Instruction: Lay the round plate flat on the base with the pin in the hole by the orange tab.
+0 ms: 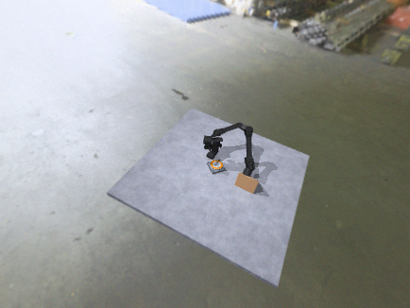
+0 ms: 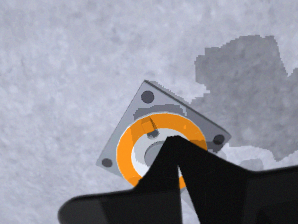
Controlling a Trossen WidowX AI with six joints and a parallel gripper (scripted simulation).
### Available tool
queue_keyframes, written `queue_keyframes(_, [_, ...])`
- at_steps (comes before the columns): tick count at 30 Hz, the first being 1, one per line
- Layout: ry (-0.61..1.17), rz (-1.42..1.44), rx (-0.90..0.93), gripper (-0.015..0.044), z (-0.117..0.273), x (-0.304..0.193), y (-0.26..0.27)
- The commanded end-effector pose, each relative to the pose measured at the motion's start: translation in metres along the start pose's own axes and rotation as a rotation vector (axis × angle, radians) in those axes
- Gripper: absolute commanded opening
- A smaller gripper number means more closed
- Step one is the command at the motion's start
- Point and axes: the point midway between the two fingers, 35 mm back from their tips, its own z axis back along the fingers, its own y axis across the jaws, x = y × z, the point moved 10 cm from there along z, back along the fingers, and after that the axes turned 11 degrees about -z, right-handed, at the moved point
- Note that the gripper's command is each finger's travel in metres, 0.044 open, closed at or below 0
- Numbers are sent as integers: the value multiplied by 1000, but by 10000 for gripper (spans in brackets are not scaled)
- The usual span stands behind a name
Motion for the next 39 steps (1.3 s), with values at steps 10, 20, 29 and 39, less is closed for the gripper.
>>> queue_keyframes(10, [-1,-2,-12,0,-46,0,3])
queue_keyframes(20, [-1,-2,-12,0,-46,-1,15])
queue_keyframes(29, [-1,-2,-11,0,-48,-4,22])
queue_keyframes(39, [-1,-2,-11,0,-48,-4,23])
